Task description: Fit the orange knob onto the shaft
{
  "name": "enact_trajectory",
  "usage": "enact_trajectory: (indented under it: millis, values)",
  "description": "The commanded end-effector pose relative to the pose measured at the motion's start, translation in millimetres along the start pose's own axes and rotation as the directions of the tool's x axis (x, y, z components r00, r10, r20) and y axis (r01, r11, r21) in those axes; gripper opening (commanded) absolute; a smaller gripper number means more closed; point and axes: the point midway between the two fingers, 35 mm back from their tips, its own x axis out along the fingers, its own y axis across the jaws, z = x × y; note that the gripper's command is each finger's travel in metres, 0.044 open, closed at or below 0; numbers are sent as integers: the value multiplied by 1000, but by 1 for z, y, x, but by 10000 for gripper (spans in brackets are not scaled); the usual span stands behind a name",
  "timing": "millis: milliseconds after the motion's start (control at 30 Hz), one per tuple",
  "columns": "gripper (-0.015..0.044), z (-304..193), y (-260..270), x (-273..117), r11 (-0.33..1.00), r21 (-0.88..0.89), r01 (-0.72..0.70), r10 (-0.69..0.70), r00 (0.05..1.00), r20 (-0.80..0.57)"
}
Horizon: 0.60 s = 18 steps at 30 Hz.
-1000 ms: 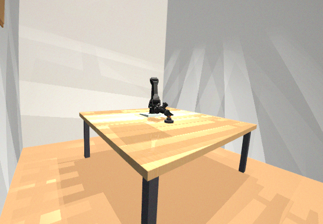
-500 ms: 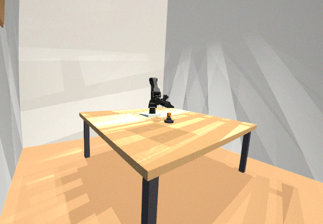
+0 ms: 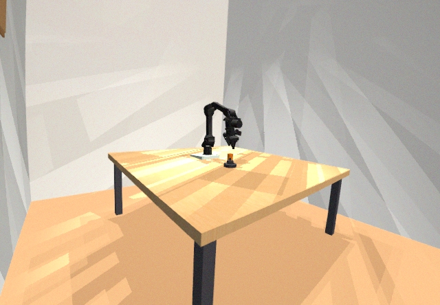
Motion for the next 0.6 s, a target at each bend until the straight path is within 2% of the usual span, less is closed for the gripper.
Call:
enact_trajectory:
  millis: [0,333,433,567]
  values:
    - [440,2,-4,-22,993,2,119,-117,976,-186]
    - [440,2,-4,-22,992,17,122,-117,976,-186]
    - [440,2,-4,-22,959,234,160,-117,976,-186]
    - [440,2,-4,-21,789,579,205,-117,976,-186]
